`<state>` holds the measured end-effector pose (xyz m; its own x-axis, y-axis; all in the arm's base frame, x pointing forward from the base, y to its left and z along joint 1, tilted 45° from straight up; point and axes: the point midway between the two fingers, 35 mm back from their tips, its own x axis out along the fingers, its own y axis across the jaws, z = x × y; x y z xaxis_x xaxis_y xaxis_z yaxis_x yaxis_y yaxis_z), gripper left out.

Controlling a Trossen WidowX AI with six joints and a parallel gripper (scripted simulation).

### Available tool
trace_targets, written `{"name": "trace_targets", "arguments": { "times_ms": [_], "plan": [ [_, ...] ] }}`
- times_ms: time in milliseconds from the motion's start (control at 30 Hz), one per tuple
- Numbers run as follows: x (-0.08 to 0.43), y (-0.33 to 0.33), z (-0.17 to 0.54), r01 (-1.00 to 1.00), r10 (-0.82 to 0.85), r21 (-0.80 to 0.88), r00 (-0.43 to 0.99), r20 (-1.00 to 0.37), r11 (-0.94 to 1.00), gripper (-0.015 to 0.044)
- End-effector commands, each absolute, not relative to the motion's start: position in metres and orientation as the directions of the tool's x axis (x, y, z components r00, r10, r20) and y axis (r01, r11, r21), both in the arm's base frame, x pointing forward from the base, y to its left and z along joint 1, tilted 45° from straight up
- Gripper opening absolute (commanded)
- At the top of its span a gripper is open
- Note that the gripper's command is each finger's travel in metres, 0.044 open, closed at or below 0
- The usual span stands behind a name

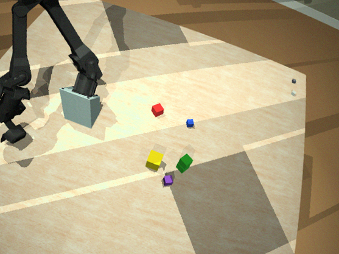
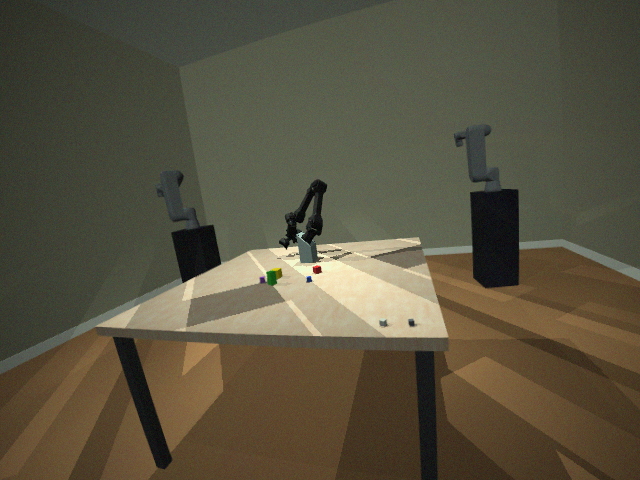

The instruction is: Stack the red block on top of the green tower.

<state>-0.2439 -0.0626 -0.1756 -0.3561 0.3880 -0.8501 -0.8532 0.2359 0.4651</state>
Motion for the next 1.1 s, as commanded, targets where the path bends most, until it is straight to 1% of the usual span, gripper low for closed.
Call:
{"name": "trace_targets", "arguments": {
  "times_ms": [0, 33, 267, 533, 833, 1067],
  "plan": [
    [-0.244, -0.064, -0.175, -0.856, 0.385, 0.463, -0.357, -0.851, 0.230, 0.0426],
    [-0.243, -0.068, -0.175, -0.864, 0.376, 0.456, -0.358, -0.855, 0.212, 0.0440],
    [-0.226, -0.122, -0.167, -0.932, 0.257, 0.360, -0.360, -0.897, -0.049, 0.0440],
    [-0.190, -0.181, -0.155, -0.895, 0.125, 0.252, -0.316, -0.941, -0.368, 0.0440],
    [-0.132, -0.227, -0.139, -0.702, 0.024, 0.155, -0.238, -0.971, -0.695, 0.0440],
    [-0.081, -0.252, -0.126, -0.480, -0.027, 0.097, -0.150, -0.988, -0.872, 0.0440]
  ]
}}
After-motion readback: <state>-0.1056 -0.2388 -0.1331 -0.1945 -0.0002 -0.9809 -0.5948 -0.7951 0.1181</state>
